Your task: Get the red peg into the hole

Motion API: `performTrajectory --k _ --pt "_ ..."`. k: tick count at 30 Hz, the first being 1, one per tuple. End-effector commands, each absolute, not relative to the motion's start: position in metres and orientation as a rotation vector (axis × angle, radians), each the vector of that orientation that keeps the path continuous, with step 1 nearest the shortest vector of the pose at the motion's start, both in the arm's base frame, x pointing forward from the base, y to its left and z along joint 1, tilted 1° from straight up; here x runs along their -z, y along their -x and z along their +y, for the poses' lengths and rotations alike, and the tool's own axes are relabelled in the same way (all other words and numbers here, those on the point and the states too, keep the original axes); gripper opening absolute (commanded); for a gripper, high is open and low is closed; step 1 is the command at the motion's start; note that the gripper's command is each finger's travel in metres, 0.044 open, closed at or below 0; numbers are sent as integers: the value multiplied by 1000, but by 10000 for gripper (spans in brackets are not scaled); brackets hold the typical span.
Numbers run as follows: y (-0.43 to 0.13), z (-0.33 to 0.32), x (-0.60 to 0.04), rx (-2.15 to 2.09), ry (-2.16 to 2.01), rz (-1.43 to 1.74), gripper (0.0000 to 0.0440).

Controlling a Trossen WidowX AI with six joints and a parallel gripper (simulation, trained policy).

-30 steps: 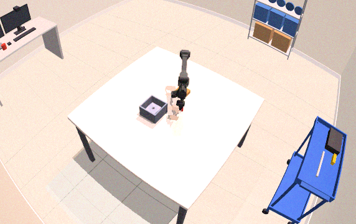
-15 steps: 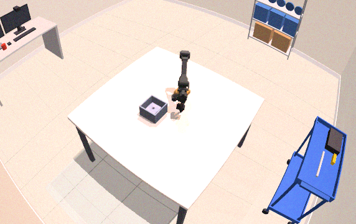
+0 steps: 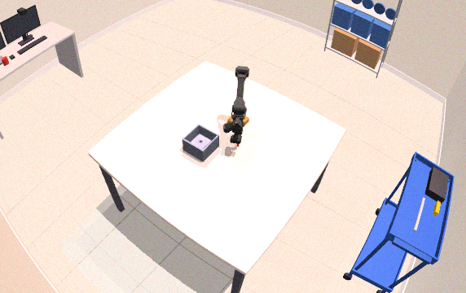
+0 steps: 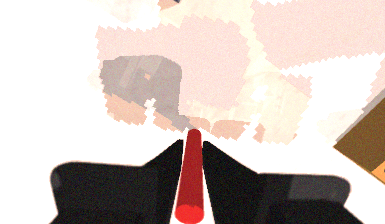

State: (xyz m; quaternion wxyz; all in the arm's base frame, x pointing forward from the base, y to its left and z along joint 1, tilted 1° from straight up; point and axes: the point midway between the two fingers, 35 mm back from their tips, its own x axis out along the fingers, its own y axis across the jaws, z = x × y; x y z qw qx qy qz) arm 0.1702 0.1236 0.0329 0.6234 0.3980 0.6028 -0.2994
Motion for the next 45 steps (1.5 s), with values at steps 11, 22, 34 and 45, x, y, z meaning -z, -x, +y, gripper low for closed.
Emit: performTrajectory --k 11,22,34,45 --pt "-200 110 -78 594 -829 1260 7" --pt "-234 89 -120 585 -804 1155 0" --pt "-270 48 -143 649 -820 1079 0" --pt "-294 11 -143 714 -846 1045 0"
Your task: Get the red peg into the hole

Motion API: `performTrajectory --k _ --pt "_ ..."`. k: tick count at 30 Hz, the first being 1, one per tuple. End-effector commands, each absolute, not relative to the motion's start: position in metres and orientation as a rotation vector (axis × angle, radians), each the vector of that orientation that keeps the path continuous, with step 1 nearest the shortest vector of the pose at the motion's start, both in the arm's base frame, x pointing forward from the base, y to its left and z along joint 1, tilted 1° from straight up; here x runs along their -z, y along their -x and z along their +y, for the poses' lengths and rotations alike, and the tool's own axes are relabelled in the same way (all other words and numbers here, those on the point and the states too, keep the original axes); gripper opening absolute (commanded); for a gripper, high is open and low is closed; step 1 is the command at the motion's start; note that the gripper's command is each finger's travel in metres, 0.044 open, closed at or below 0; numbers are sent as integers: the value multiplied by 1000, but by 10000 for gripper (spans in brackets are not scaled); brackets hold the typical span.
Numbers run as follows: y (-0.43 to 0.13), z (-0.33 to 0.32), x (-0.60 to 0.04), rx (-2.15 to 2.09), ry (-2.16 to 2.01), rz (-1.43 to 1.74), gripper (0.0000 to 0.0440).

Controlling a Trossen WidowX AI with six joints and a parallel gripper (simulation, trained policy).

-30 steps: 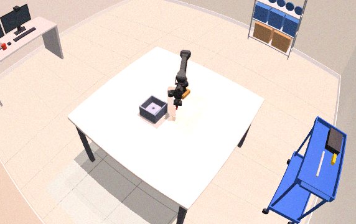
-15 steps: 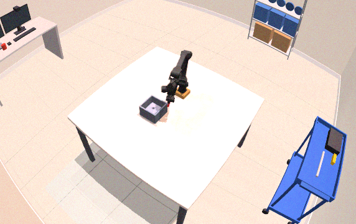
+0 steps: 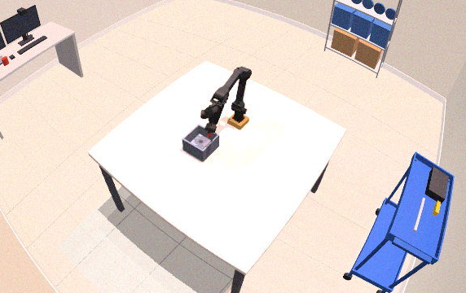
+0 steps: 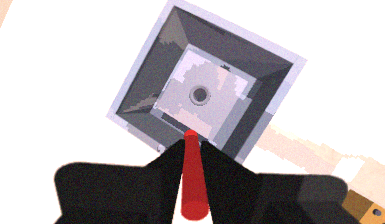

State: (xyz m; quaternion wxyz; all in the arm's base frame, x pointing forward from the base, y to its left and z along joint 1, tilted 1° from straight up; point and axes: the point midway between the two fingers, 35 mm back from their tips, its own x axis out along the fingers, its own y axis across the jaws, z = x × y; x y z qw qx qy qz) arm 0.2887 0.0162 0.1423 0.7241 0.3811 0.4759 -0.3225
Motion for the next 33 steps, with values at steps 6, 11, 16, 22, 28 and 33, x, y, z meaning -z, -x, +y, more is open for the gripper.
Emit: performTrajectory --k 6,11,16,22,28,33 --pt "-304 -5 -137 740 -862 1045 2" --pt "-311 -14 -129 756 -874 1058 7" --pt "-316 -20 -118 769 -881 1082 9" --pt "-321 -25 -101 784 -870 1123 19" --pt "-324 -30 -87 788 -830 1168 145" --pt "-329 -33 -85 793 -814 1184 151"
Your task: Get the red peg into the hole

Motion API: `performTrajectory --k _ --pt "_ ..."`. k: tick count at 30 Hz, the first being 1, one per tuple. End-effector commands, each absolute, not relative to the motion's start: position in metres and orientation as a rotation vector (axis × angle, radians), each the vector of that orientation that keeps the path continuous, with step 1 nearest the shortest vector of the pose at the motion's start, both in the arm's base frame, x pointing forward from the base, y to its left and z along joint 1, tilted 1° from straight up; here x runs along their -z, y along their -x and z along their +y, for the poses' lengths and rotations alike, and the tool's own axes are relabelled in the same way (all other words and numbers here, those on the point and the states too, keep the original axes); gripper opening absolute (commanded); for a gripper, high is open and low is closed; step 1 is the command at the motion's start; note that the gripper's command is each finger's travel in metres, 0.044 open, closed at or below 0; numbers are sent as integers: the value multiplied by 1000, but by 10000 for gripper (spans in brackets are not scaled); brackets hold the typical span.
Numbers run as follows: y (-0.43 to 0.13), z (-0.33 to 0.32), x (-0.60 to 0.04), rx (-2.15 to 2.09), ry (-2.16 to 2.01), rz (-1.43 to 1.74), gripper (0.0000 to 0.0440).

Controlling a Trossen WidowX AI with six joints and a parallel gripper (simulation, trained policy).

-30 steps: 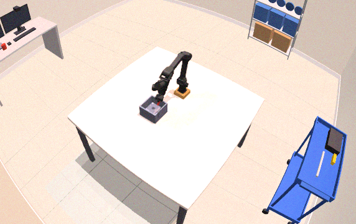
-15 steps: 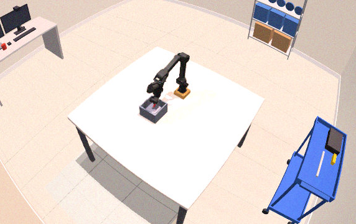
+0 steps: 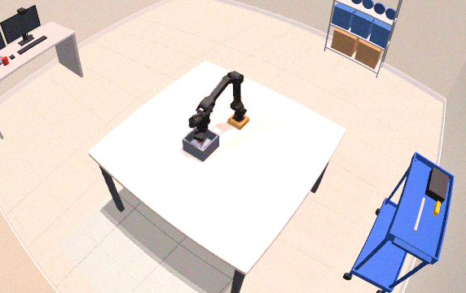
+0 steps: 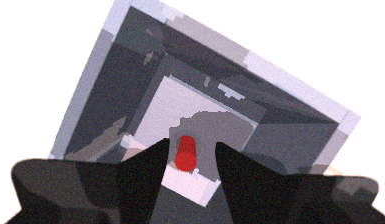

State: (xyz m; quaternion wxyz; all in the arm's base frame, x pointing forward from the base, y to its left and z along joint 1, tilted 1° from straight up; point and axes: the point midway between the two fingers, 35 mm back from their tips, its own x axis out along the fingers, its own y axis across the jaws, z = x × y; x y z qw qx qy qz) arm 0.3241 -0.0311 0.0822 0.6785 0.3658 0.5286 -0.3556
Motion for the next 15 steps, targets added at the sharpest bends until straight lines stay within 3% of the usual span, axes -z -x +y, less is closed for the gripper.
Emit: performTrajectory --k 1,5,15 --pt "-331 -34 -86 791 -811 1183 152" --pt "-341 -37 -89 776 -802 1181 166" --pt "-360 -48 -92 763 -789 1202 154"
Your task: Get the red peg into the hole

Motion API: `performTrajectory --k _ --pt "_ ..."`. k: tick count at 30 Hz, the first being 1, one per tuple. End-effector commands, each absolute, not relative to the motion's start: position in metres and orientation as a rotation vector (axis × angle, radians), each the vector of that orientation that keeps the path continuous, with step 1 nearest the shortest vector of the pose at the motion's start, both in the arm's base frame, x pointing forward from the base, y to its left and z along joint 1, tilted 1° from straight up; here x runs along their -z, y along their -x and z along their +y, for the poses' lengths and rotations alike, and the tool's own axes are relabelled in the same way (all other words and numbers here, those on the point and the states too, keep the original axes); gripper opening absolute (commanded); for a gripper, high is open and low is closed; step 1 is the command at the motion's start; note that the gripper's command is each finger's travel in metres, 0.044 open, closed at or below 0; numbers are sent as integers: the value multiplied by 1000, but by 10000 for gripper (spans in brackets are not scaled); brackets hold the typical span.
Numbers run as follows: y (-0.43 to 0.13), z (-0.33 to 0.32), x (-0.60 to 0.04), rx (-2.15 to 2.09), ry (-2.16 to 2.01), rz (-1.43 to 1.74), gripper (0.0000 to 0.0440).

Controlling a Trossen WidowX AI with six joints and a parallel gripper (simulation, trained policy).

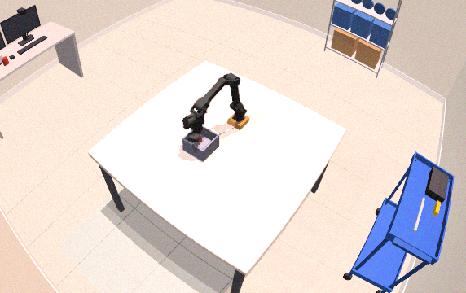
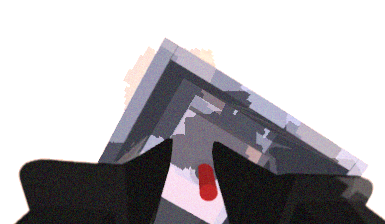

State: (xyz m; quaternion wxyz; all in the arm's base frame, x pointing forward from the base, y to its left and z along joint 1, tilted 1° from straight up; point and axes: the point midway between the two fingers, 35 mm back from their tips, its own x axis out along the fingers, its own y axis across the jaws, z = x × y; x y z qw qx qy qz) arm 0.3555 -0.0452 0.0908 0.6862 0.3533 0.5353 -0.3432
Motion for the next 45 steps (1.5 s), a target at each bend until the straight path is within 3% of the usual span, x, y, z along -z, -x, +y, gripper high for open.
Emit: performTrajectory --k 1,20,45 --pt "-361 -49 -92 763 -788 1205 152" --pt "-380 -85 -90 789 -786 1254 120" --pt "-379 -139 -96 865 -754 1248 119"
